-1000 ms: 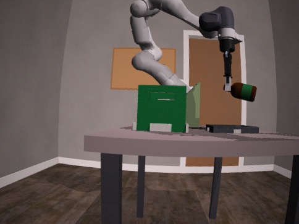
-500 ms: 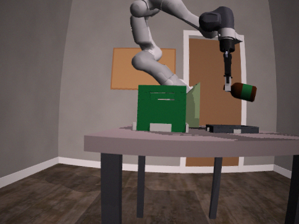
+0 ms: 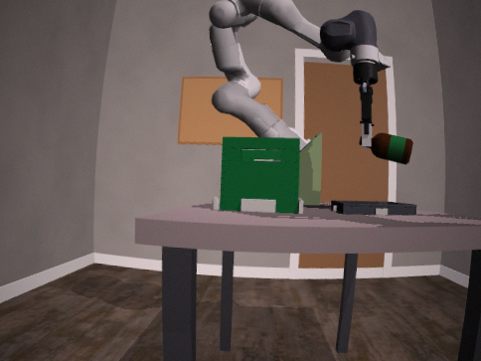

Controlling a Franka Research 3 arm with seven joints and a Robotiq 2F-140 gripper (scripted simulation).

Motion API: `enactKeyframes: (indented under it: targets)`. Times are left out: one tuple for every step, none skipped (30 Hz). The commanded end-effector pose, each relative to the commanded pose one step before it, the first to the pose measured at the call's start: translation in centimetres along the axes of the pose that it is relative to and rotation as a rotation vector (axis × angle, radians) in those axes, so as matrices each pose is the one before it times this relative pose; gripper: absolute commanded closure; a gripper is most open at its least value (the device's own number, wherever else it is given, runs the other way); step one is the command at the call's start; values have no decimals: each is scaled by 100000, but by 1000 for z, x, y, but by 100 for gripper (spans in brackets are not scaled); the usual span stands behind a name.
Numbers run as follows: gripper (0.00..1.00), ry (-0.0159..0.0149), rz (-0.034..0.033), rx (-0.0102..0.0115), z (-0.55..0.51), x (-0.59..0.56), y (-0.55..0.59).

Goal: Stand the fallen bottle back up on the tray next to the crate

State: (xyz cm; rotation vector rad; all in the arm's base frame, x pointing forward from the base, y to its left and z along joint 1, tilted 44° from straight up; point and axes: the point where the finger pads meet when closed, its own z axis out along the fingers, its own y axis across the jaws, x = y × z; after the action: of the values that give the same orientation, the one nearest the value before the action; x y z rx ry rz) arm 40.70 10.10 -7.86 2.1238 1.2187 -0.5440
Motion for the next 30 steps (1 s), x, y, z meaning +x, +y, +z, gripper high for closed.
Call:
enactKeyframes:
  targets:
    - [100,755,-2333,-354,-364,243,168]
    - [100,-1,-921,1,0,0,-1]
    - [100,-1,-1080,1,1,0,-1]
    - [100,-1,-1226,1,0,0,-1]
    - [100,0,0,0,0,0,0]
    - [100,0,0,0,0,0,0]
    - [100,-1,-1355,1,0,0,-1]
    - [100,-1,-1463,0,0,0,0]
    - [100,-1,-1546,0,0,0,0]
    - [100,-1,-1603,0,0,0,0]
    - [100,0,-1632,0,0,0,0]
    - [100,0,-1631,0,0,0,0]
    - [100,0,-1602,0,0,0,0]
    - [100,1,-1545,0,0,0,0]
    - [100,1,-1461,-1,0,0,0]
    - [100,1,-1353,-1,0,0,1]
    - [100,1,-1224,-1,-1,0,1]
    - [100,1,-1078,-1,-1,0,1]
    - [100,1,-919,-1,0,0,1]
    - [100,1,-753,-1,0,0,0]
    - [100,1,-586,-1,0,0,0]
    - [100,0,0,0,0,0,0]
    - [100,0,0,0,0,0,0]
    - [100,1,-426,0,0,0,0]
    - [100,0,-279,0,0,0,0]
    - [100,0,-154,0,0,0,0]
    - [100,0,-61,0,0,0,0]
    - [100,0,-9,0,0,0,0]
    - [100,0,0,0,0,0,0]
    - [100,0,0,0,0,0,0]
